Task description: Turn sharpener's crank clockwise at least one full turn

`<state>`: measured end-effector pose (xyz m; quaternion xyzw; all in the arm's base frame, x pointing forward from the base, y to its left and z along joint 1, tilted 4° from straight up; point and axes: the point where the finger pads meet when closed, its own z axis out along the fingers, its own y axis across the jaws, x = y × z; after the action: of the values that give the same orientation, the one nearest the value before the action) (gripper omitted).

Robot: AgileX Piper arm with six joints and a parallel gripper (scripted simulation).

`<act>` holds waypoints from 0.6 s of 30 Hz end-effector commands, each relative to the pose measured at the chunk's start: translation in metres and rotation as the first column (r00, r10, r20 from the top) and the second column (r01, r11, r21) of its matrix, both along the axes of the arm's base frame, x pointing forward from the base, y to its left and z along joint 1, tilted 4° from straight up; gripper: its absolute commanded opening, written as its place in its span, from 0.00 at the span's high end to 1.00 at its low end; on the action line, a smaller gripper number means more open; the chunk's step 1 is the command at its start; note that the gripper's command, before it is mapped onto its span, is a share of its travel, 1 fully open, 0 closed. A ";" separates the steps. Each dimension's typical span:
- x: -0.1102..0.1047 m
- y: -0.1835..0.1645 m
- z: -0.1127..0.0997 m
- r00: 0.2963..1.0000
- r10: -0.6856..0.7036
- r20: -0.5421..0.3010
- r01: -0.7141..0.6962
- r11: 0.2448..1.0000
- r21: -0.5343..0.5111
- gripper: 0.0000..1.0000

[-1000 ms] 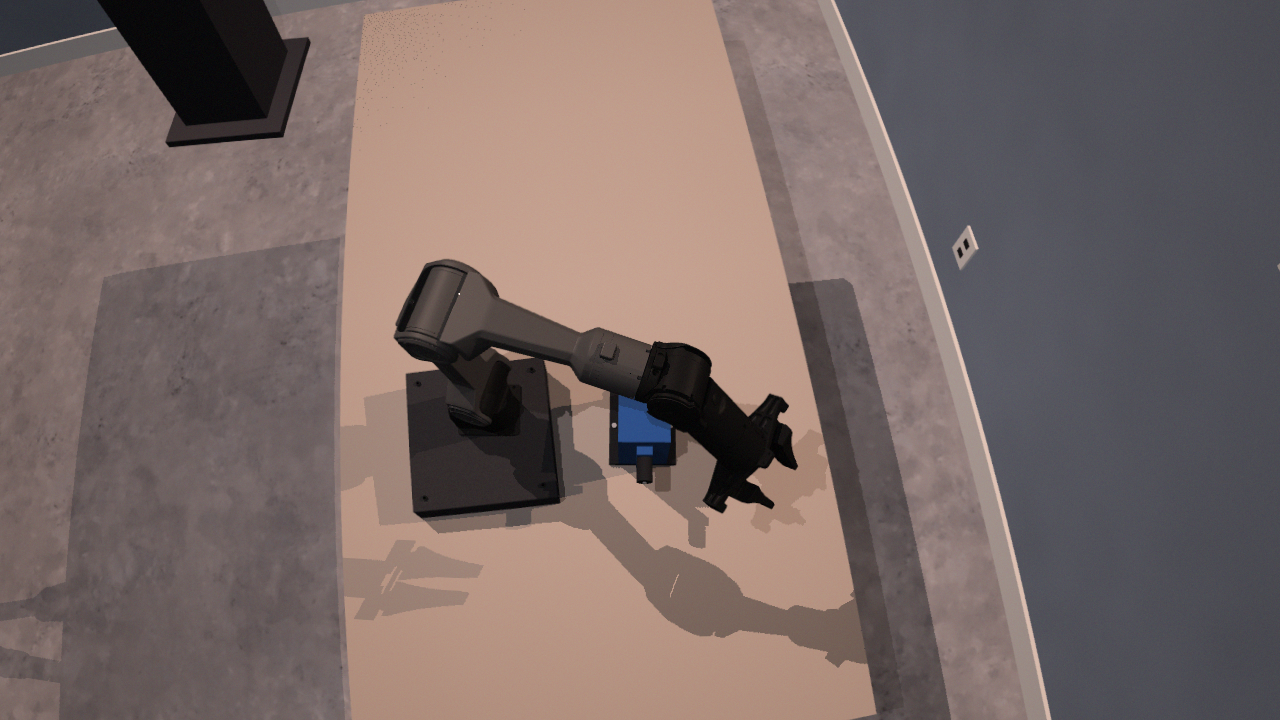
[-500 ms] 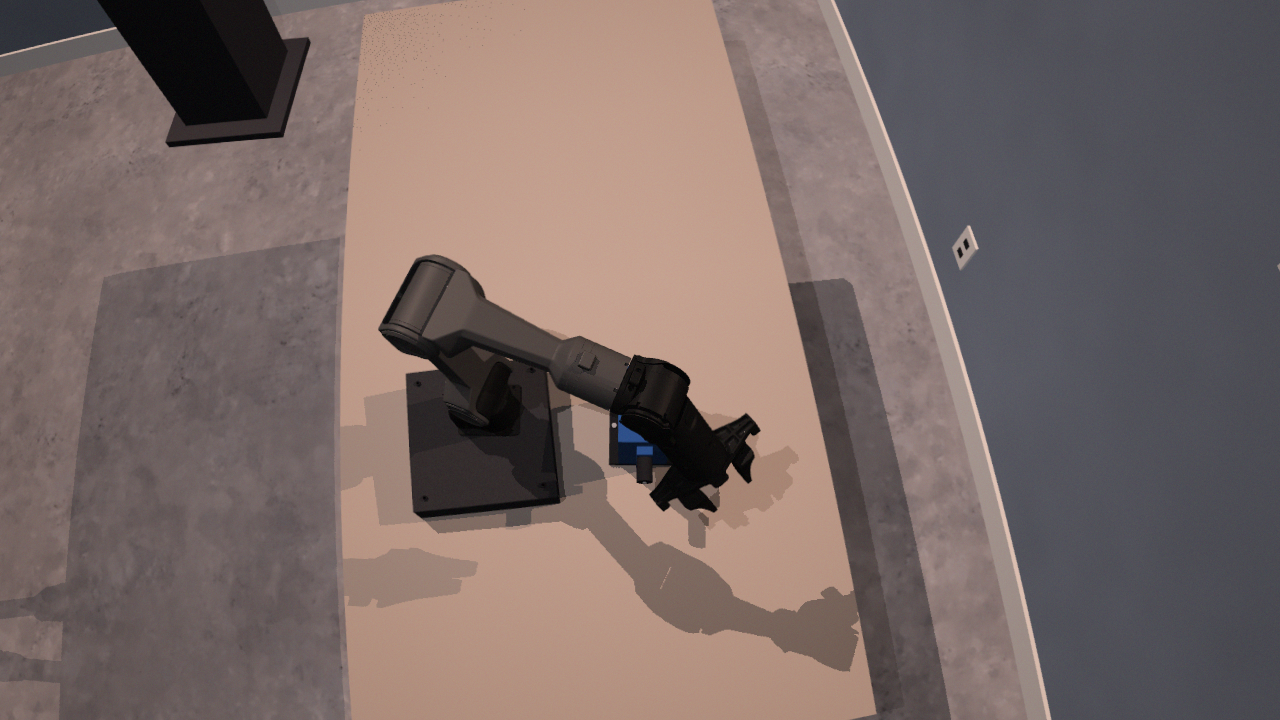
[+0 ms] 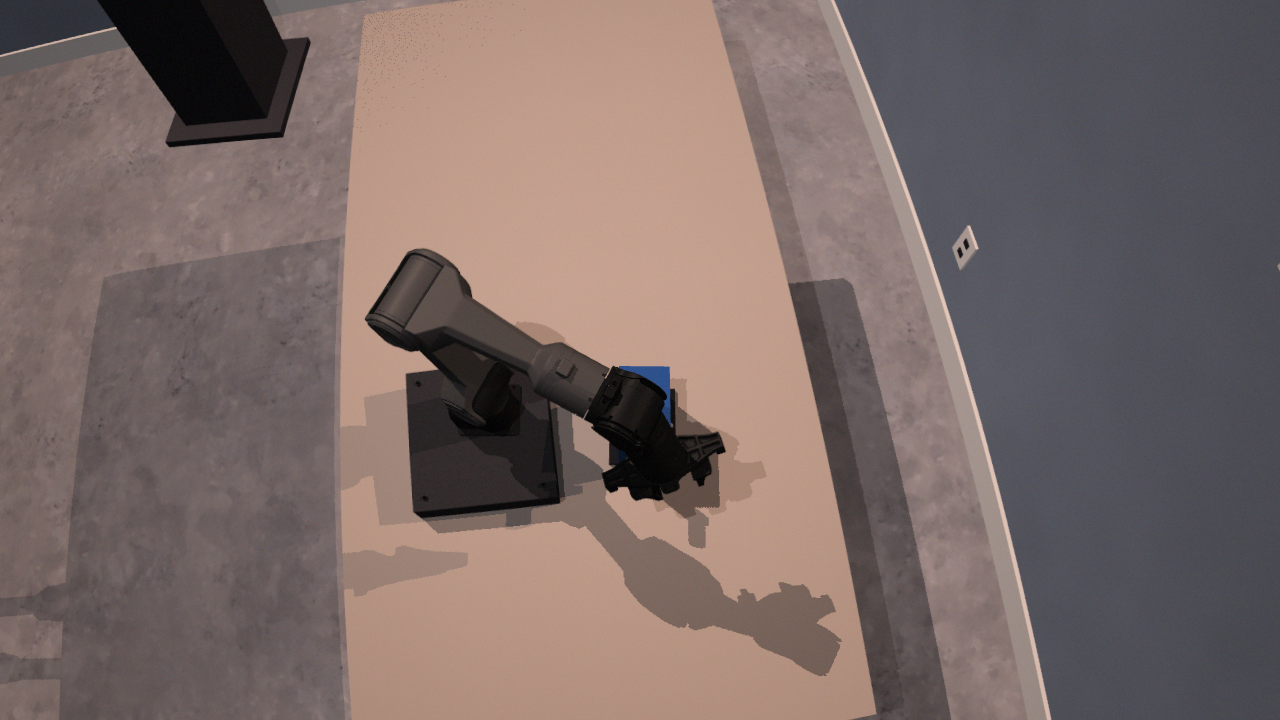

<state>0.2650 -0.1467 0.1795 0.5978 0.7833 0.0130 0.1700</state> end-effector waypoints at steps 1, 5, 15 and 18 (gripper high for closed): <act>-0.008 0.003 -0.002 0.999 -0.044 -0.010 0.044 0.999 0.030 0.31; -0.025 0.010 -0.009 0.988 -0.145 -0.047 0.149 0.984 0.098 0.31; -0.050 0.021 -0.025 0.962 -0.251 -0.103 0.266 0.950 0.166 0.31; -0.049 0.021 -0.033 0.962 -0.251 -0.103 0.266 0.950 0.166 0.31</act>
<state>0.2158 -0.1256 0.1491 0.7086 0.6995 0.0368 0.0854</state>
